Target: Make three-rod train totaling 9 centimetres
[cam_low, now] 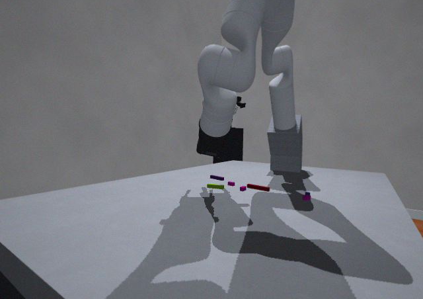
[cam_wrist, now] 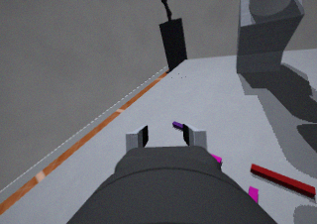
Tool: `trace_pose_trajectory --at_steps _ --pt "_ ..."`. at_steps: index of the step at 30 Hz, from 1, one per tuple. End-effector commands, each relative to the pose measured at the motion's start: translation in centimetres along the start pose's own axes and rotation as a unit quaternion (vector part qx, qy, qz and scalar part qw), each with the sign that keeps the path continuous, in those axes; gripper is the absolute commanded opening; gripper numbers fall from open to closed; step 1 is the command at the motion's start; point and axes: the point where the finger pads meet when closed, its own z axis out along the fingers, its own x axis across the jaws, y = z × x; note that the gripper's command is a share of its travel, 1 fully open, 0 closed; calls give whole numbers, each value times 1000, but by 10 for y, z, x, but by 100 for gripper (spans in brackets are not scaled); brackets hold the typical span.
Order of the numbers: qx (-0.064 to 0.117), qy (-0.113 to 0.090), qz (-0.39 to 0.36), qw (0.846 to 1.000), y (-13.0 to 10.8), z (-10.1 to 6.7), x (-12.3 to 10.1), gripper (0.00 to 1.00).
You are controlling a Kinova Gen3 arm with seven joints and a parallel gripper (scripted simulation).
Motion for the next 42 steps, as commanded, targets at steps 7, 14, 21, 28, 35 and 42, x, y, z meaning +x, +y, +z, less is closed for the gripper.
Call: trace_pose_trajectory --at_steps 7,14,21,28,35,42 --pt "-1 7 8 1000 -2 1 -2 100" --pt "-6 28 24 999 -1 2 3 100" --pt "-11 48 41 998 0 2 8 100" --pt "-16 69 57 996 2 2 13 100" --pt "-22 89 74 993 3 1 17 100" --pt "-22 89 74 993 3 1 17 100"
